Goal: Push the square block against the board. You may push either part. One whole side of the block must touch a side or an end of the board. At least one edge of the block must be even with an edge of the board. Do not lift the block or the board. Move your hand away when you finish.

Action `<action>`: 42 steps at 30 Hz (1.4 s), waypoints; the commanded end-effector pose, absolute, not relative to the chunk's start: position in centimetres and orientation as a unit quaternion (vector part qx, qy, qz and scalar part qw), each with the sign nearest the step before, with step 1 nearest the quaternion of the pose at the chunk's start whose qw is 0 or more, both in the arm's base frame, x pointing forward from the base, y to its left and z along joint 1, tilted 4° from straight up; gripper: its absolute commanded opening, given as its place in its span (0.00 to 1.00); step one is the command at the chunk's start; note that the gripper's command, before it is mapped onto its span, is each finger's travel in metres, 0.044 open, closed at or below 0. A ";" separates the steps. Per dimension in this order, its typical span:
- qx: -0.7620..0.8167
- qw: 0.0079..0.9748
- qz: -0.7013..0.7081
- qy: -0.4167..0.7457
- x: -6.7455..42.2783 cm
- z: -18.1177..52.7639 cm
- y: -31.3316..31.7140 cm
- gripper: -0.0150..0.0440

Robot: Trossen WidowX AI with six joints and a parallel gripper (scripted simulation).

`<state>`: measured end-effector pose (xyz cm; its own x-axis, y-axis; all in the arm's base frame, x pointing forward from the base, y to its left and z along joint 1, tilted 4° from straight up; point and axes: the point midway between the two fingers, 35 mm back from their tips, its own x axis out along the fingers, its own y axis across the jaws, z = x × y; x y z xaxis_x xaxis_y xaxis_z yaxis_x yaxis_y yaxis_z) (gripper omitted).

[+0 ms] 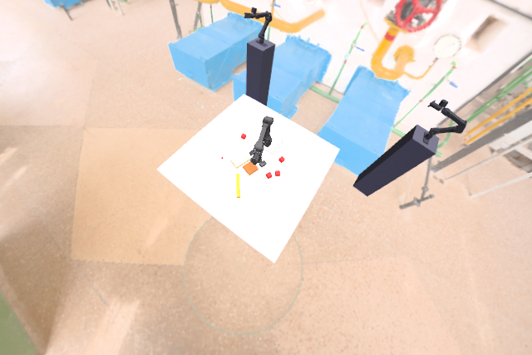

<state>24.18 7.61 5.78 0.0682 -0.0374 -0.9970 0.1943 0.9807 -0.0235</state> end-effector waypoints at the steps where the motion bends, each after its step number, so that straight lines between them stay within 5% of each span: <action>1: 0.056 0.722 -0.087 0.684 23.8 2.7 7.3 0.25; 42: 0.056 0.723 -0.087 0.683 26.4 2.8 6.9 0.25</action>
<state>26.79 6.77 2.72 0.0435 -0.0470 -0.9979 0.1984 0.9794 -0.0375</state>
